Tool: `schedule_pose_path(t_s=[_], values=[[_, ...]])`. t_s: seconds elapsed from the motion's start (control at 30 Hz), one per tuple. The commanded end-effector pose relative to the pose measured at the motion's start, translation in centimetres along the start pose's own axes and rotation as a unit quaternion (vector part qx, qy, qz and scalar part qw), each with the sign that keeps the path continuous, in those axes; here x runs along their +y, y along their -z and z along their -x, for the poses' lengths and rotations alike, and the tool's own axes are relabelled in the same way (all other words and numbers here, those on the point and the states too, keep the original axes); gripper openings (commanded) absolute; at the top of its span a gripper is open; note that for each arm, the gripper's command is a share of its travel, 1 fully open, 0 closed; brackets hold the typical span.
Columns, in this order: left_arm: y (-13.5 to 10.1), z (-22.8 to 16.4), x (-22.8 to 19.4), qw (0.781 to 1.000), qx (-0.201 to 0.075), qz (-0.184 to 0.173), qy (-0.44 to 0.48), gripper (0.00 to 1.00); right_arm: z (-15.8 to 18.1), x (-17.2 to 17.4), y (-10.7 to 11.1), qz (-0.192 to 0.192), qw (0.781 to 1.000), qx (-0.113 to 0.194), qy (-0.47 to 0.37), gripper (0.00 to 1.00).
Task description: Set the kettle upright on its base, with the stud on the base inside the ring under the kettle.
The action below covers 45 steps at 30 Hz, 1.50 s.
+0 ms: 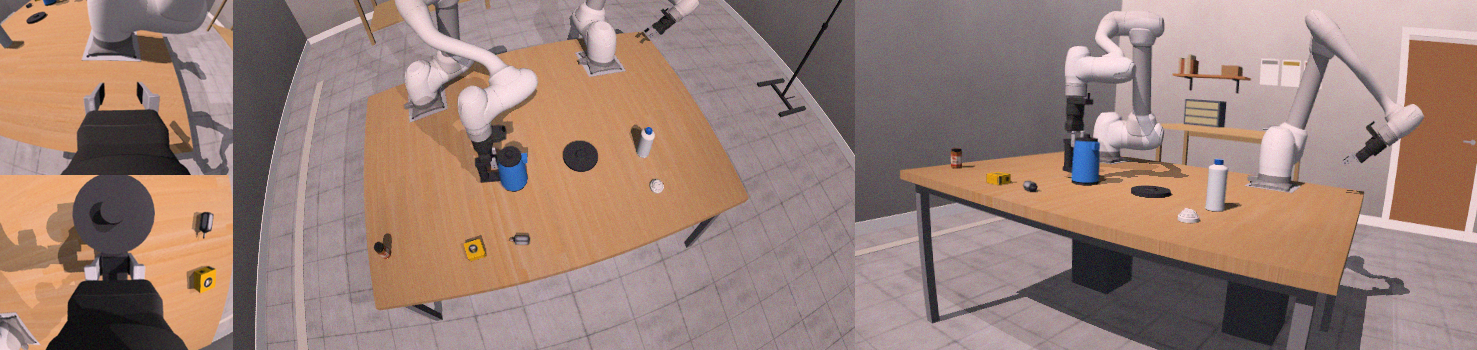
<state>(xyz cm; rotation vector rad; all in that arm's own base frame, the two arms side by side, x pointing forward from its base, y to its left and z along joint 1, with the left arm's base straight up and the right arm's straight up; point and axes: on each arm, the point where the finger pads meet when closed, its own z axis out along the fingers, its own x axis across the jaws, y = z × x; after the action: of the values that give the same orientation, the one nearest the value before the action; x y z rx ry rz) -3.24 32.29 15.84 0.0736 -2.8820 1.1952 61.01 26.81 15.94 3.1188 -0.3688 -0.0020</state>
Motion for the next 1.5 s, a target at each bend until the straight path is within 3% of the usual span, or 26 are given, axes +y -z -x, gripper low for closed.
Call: schedule_pose_path(t_s=[0.0,0.93,1.47], values=[[0.0,0.0,0.0,1.000,0.000,0.000,0.000,1.00,0.0,0.0,0.2,-0.001,1.000,0.001,0.000,0.00],[0.0,0.0,0.0,1.000,0.000,0.000,0.000,1.00,0.0,0.0,4.2,-0.001,1.000,0.001,0.000,0.00],[0.0,0.0,0.0,1.000,0.000,0.000,0.000,1.00,0.0,0.0,4.7,-0.001,1.000,0.001,0.000,0.00]])
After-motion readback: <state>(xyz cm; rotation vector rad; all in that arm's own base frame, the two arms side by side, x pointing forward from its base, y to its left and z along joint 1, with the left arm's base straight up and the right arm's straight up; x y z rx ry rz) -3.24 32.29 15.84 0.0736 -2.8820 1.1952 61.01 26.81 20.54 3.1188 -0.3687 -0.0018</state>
